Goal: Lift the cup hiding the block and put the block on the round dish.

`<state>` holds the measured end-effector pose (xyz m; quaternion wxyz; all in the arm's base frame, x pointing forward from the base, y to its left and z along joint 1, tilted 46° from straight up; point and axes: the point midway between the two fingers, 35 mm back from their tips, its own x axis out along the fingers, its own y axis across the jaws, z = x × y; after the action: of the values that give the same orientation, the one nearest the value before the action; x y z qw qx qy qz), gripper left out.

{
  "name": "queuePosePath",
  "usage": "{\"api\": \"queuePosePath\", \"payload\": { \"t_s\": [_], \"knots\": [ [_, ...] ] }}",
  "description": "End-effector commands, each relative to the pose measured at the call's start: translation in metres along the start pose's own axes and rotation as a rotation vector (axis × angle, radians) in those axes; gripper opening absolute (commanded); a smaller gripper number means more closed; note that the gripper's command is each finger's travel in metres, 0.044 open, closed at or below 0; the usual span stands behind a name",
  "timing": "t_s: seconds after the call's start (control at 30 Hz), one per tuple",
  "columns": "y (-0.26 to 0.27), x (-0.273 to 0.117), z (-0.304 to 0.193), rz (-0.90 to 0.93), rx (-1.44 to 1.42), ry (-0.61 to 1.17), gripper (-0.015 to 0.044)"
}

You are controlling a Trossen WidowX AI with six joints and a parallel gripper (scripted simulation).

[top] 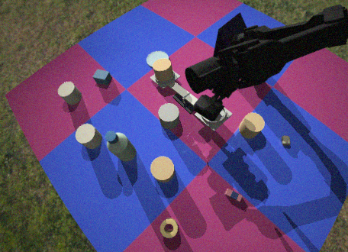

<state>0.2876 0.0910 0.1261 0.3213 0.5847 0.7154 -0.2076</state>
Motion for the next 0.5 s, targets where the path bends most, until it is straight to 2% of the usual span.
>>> {"api": "queuePosePath", "payload": {
  "t_s": [0.0, 0.47],
  "knots": [
    [0.002, 0.000, 0.001, -0.001, 0.045, 0.009, 0.0260],
    [0.002, 0.020, 0.001, -0.001, 0.044, 0.009, 0.0260]
  ]
}}
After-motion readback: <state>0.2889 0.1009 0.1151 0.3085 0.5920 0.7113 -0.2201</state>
